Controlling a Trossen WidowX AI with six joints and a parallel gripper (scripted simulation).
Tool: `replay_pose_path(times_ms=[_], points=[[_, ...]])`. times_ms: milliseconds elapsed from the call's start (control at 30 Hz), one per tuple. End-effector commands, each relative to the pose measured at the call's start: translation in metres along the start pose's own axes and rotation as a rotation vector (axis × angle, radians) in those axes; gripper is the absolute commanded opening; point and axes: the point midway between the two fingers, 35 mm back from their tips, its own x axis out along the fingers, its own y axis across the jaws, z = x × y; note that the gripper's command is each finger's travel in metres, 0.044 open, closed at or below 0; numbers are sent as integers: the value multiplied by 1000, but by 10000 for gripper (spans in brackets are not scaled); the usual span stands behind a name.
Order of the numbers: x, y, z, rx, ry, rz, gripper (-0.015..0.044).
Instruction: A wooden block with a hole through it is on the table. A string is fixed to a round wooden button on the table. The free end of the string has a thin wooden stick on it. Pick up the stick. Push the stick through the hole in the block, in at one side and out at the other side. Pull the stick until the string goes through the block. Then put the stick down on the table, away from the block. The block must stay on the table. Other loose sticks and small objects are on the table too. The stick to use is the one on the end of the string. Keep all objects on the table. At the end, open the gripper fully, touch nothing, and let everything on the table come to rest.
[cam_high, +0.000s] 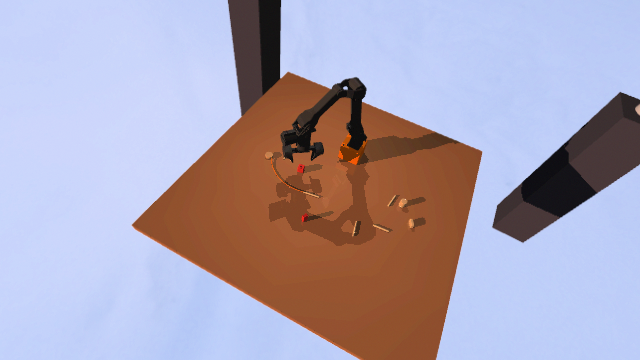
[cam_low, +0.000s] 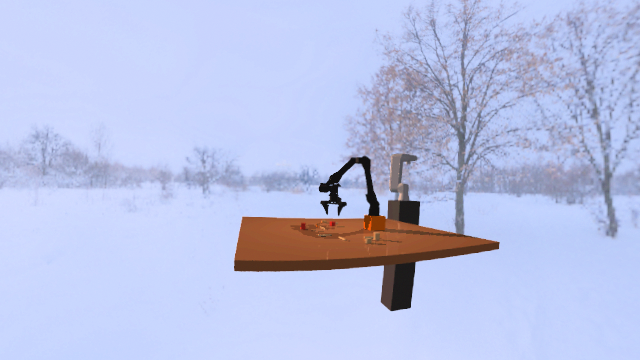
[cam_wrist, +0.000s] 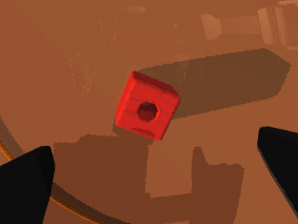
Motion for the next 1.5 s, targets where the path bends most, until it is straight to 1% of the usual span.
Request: replay_pose_path(times_ms=[0,433,700,1133,1467], points=[[-3,0,1,464,-4,3,440],[-3,0,1,464,-4,3,440],[-3,0,1,464,-4,3,235],[-2,0,1,464,-4,3,235],[12,1,1,464,-4,3,235]])
